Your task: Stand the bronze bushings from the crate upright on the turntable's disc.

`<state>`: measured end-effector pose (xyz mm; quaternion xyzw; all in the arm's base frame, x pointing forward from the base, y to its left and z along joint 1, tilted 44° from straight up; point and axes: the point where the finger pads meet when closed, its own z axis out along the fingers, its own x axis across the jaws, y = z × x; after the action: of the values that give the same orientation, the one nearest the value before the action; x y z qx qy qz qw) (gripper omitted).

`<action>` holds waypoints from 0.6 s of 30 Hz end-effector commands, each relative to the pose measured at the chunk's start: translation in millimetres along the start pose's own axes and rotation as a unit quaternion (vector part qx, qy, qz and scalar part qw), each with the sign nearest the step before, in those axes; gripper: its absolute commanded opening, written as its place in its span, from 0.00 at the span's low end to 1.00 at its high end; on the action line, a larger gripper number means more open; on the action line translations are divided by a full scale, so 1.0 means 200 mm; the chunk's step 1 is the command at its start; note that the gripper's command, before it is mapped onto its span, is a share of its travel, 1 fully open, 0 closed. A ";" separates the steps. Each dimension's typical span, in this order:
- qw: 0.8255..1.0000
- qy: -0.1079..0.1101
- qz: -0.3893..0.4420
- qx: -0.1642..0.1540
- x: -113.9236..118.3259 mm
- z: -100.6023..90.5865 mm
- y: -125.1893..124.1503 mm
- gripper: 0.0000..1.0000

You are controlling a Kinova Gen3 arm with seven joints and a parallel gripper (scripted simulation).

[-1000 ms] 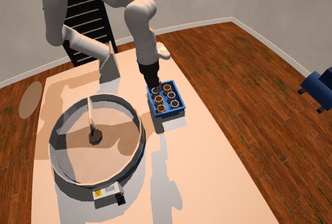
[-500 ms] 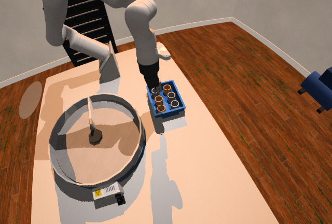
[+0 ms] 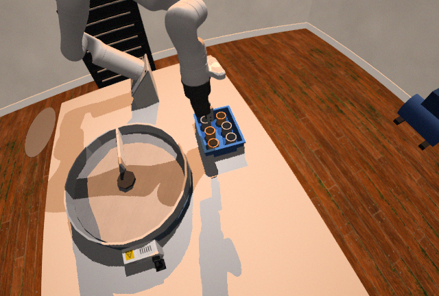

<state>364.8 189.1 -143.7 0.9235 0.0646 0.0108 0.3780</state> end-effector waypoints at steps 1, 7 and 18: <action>1.000 0.001 0.000 0.001 0.00 0.00 0.00 0.36; 1.000 0.001 0.000 0.001 0.00 0.02 0.00 0.36; 1.000 0.001 0.000 0.001 0.00 0.25 0.00 0.36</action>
<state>370.3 166.7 -172.7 0.9259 0.0670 0.0160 0.3715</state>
